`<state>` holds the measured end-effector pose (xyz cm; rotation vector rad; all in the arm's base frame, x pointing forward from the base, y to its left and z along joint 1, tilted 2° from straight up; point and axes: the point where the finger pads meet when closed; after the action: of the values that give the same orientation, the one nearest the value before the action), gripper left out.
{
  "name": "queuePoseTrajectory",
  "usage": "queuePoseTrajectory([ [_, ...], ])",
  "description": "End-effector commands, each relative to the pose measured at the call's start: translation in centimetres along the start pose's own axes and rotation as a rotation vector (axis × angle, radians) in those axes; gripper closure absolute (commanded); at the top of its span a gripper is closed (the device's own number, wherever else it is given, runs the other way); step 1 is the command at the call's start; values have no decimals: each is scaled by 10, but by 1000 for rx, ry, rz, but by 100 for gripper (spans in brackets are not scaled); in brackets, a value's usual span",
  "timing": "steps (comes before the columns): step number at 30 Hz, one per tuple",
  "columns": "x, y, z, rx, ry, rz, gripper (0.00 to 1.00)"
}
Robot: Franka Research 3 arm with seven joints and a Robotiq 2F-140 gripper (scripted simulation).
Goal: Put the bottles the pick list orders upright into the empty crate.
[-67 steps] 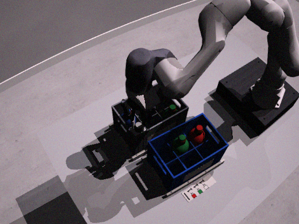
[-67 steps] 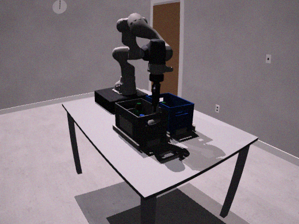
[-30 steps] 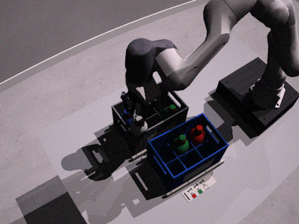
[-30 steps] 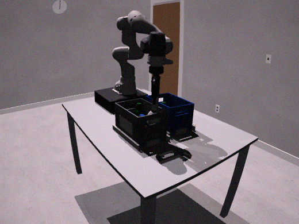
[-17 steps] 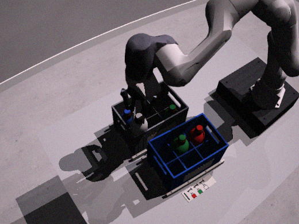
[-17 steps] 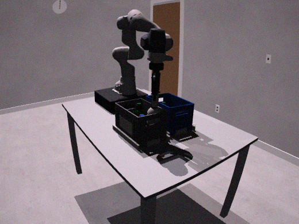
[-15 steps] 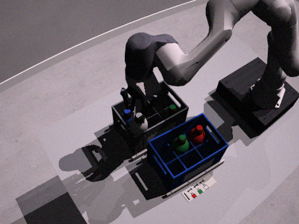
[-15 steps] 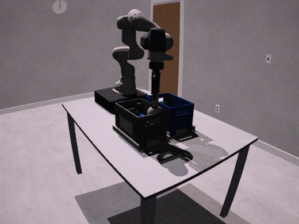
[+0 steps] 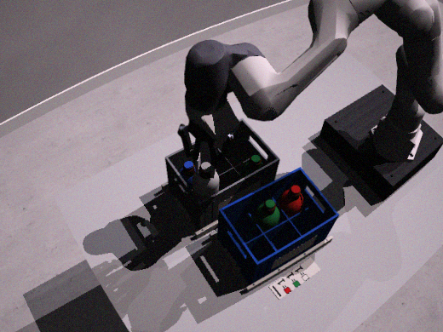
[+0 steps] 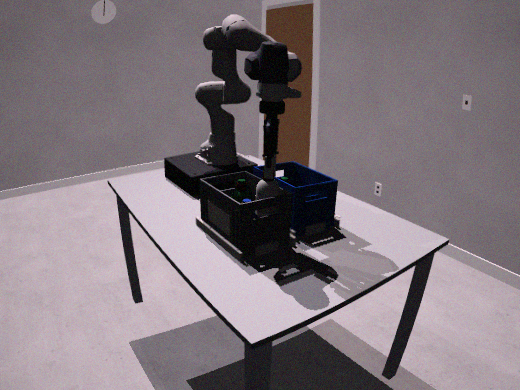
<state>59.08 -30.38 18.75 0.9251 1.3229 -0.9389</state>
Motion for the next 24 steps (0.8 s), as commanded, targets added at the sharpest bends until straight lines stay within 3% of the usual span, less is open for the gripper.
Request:
queuePoseTrajectory([
  [1, -14, 3, 0, -7, -4, 6, 100],
  [24, -46, 2, 0, -7, -4, 6, 100],
])
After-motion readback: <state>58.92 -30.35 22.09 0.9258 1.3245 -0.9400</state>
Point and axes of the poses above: the point where the finger pads meet when closed, its own x axis out along the fingers, its own z axis across the jaws, y = z × x, and after that the axes turned 12 degrees about x, right-handed
